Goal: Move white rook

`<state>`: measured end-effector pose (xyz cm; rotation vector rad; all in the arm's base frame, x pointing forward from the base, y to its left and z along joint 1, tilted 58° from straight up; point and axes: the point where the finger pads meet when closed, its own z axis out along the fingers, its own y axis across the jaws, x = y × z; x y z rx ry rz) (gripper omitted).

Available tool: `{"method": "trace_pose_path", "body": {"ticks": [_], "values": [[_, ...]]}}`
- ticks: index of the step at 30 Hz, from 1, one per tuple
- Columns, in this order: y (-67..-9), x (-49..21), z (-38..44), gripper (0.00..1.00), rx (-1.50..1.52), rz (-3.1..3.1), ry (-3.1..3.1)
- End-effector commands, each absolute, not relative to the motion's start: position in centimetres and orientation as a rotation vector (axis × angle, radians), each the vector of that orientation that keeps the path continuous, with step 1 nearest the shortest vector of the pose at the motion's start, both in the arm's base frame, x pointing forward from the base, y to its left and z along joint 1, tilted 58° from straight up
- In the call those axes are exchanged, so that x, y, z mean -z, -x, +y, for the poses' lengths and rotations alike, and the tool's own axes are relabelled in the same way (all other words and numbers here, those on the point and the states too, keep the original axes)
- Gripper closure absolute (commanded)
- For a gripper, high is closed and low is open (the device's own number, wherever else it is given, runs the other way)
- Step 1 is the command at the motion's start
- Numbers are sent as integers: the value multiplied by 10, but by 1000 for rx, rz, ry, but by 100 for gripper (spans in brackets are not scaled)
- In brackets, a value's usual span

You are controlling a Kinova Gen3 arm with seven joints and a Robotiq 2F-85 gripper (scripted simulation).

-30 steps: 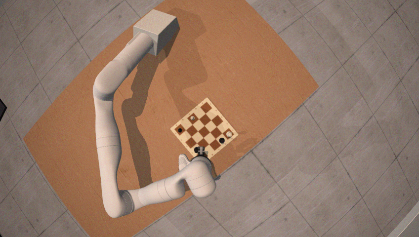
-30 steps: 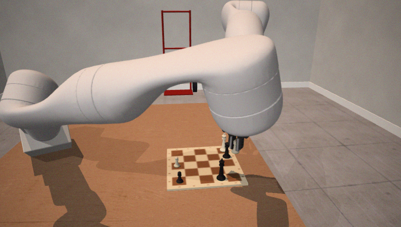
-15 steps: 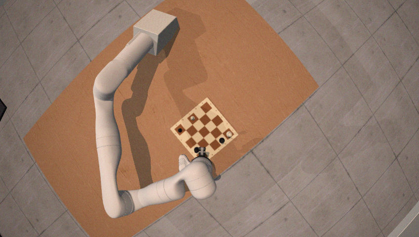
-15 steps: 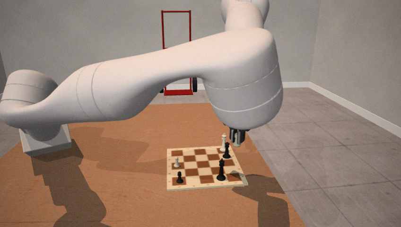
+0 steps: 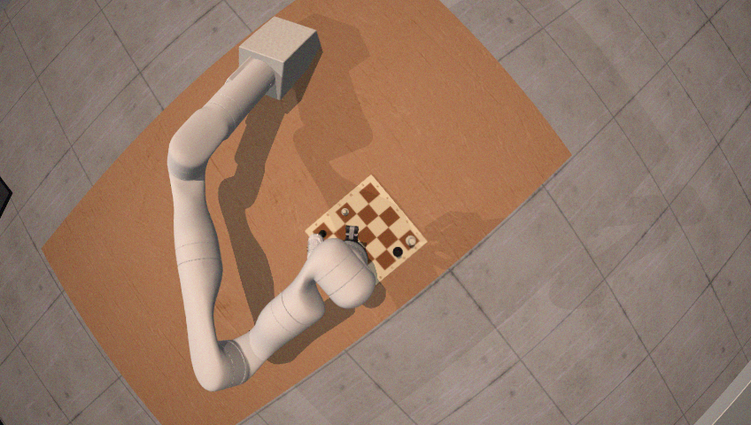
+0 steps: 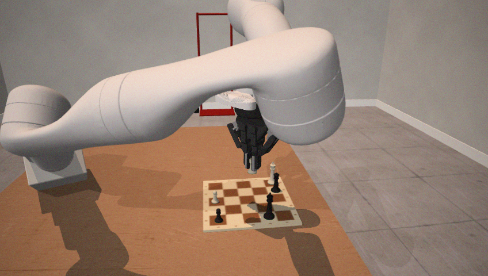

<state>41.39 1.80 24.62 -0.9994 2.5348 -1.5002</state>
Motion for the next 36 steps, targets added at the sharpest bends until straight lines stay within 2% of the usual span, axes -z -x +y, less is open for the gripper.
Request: {"method": "trace_pose_path", "body": {"ticks": [1, 20, 36], "values": [[-410, -243, 22, 100, 1504, 2522, 1020], [-411, -240, 18, 100, 1504, 2522, 1019], [-430, -210, -26, 100, 1504, 2522, 1019]]}}
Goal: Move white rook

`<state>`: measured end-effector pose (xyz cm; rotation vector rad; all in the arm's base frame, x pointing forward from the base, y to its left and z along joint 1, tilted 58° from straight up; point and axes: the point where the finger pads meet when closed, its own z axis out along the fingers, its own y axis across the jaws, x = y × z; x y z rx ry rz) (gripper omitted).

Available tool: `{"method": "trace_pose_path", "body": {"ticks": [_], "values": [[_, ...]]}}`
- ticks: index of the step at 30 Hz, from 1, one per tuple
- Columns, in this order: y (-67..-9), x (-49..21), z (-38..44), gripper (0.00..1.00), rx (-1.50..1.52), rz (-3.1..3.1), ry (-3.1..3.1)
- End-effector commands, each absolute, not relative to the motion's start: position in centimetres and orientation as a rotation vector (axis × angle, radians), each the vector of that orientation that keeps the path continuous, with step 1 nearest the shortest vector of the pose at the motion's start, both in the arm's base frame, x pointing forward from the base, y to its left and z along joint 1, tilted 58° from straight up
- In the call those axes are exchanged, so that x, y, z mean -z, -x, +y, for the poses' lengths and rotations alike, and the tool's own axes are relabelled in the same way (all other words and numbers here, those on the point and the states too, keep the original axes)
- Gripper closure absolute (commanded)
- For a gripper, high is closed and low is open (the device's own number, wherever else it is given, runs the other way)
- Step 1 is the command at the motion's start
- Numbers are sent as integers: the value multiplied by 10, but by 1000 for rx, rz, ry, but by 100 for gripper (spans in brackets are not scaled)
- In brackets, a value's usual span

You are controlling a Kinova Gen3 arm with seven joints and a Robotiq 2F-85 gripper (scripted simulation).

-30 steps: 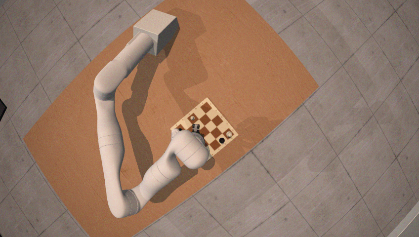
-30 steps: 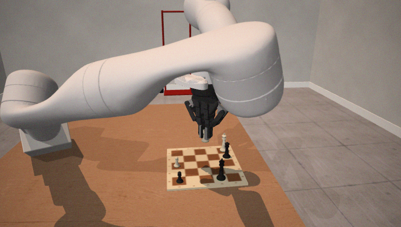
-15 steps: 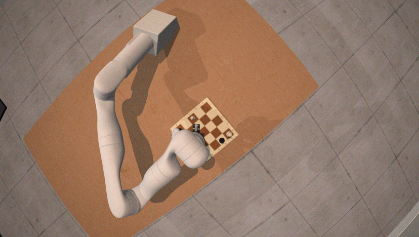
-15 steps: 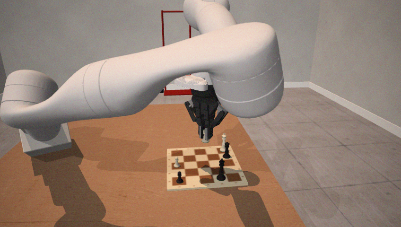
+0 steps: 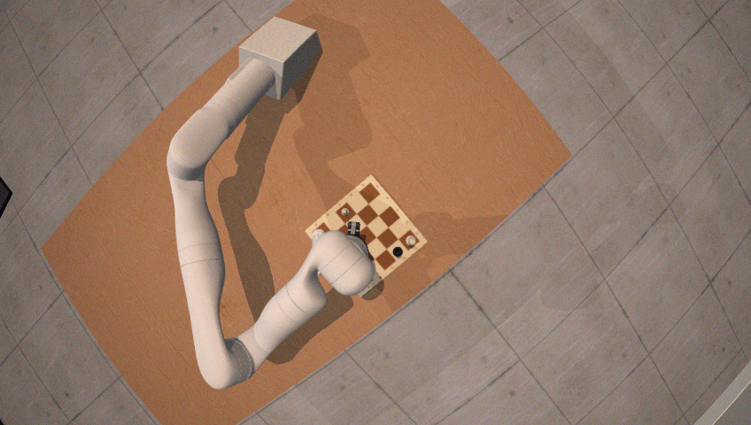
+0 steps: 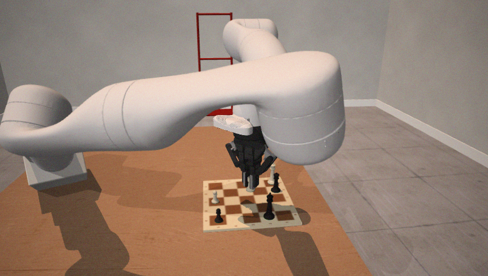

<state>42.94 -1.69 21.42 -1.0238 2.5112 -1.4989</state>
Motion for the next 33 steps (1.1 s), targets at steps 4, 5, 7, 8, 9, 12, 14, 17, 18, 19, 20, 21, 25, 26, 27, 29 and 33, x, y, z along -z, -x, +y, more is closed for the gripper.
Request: {"method": "trace_pose_path", "body": {"ticks": [4, 5, 7, 8, 9, 12, 14, 17, 18, 19, 20, 21, 25, 26, 27, 29, 33], "values": [[-436, -201, -39, 100, 1504, 2522, 1019], [-437, -199, -41, 100, 1504, 2522, 1019], [-439, -196, -46, 100, 1504, 2522, 1019], [-440, -195, -48, 100, 1504, 2522, 1019], [-441, -194, -49, 100, 1504, 2522, 1019], [-442, -192, -52, 100, 1504, 2522, 1019], [-442, -191, -52, 100, 1504, 2522, 1019], [-442, -191, -53, 100, 1504, 2522, 1019], [-442, -191, -53, 100, 1504, 2522, 1019], [-442, -191, -53, 100, 1504, 2522, 1019], [-442, -191, -53, 100, 1504, 2522, 1019], [-442, -191, -53, 100, 1504, 2522, 1019], [-442, -191, -53, 100, 1504, 2522, 1019], [-442, -191, -53, 100, 1504, 2522, 1019], [-442, -191, -53, 100, 1504, 2522, 1019], [-442, -191, -53, 100, 1504, 2522, 1019], [-442, -191, -53, 100, 1504, 2522, 1019]]}}
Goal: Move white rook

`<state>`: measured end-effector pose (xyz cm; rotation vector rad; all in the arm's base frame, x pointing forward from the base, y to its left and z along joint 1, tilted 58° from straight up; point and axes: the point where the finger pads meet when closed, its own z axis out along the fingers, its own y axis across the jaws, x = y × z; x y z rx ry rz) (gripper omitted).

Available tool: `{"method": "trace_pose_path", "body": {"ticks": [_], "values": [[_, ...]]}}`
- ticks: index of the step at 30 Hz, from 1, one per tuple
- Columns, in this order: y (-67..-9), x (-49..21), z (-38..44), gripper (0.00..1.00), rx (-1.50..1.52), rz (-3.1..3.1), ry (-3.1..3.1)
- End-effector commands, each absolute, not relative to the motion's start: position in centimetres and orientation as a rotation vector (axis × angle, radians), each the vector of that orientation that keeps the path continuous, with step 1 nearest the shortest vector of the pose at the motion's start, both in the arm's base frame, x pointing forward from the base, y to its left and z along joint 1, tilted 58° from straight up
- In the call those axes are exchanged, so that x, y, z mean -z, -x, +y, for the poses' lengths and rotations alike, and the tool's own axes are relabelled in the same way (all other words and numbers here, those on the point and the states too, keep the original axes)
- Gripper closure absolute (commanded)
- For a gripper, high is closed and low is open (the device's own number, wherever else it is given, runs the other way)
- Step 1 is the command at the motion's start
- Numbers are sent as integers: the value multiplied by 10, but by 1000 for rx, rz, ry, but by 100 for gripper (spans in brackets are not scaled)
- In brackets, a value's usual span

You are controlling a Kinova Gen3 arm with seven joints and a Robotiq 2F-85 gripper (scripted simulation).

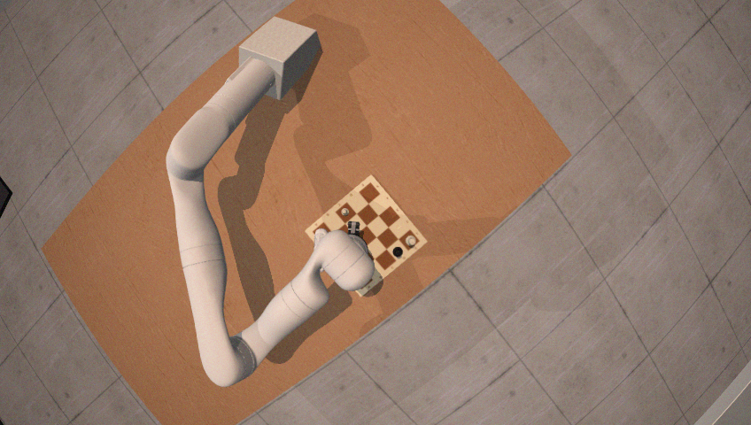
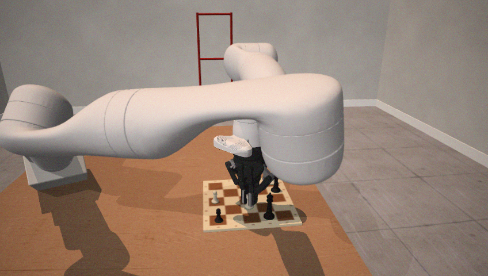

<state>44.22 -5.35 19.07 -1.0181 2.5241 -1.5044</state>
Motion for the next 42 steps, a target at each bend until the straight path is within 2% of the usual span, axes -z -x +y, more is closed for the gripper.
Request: {"method": "trace_pose_path", "body": {"ticks": [1, 42], "values": [[-442, -191, -53, 100, 1504, 2522, 1019], [-444, -189, -56, 100, 1504, 2522, 1019]]}}
